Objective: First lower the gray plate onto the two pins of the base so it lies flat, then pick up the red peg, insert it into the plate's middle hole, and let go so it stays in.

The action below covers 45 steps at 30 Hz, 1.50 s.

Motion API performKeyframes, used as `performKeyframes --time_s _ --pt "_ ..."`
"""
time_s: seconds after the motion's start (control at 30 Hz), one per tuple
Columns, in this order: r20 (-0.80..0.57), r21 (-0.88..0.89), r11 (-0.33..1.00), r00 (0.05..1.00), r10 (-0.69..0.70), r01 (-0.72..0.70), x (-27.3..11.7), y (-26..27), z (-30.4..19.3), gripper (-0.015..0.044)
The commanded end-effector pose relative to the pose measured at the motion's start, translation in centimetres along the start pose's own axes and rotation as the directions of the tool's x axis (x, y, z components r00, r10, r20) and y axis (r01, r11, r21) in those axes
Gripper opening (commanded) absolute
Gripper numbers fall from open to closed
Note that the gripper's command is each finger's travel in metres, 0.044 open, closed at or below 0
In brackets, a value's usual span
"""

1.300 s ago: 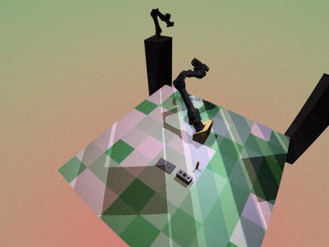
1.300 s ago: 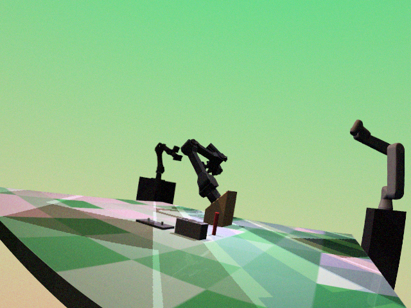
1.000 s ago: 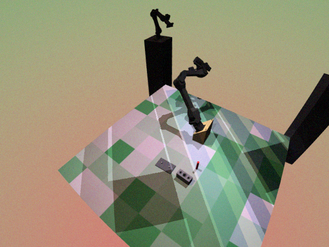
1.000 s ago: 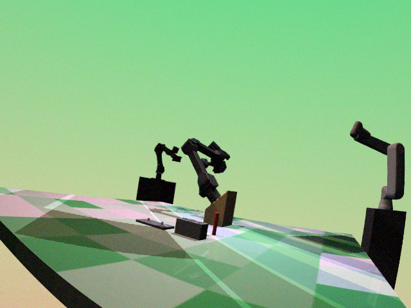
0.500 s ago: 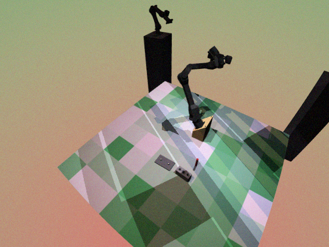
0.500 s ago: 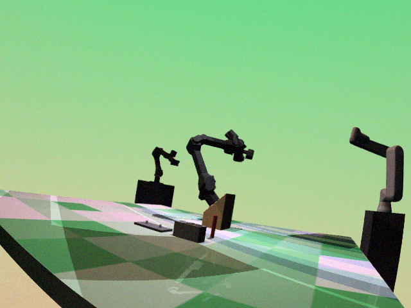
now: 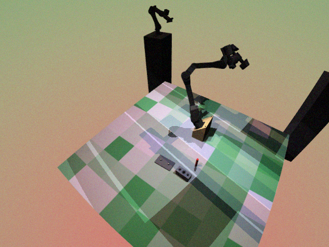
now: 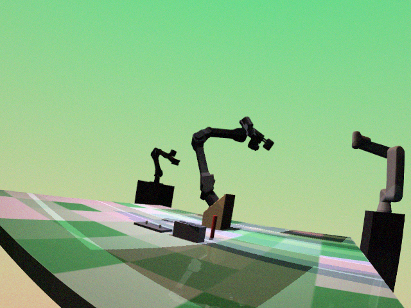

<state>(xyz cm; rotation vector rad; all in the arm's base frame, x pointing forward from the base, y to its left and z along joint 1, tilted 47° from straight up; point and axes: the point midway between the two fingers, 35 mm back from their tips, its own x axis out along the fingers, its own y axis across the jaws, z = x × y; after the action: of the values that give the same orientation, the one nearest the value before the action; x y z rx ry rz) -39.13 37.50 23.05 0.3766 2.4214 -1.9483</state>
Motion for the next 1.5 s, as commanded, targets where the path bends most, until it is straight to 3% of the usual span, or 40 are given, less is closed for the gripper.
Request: performKeyframes --time_s 0.0,0.37,0.47,0.83,1.13,1.47 --pt "-0.066 0.103 0.993 0.996 0.063 -0.056 -1.4 2.1 -2.5 0.044" --pt "-0.326 0.523 0.838 0.872 0.364 -0.154 -11.7 11.6 -11.5 0.044" --pt "-0.333 0.573 0.802 0.847 0.415 -0.168 -14.8 13.7 -12.3 0.044" --pt "-0.408 0.848 0.53 0.594 0.693 -0.036 -27.7 22.5 -15.5 0.044" --pt "-0.351 0.936 0.309 0.367 0.861 0.17 -39.0 28.0 -14.4 0.044" --pt "-0.055 0.836 0.016 0.054 0.997 0.548 -54.4 33.2 -7.3 0.044"
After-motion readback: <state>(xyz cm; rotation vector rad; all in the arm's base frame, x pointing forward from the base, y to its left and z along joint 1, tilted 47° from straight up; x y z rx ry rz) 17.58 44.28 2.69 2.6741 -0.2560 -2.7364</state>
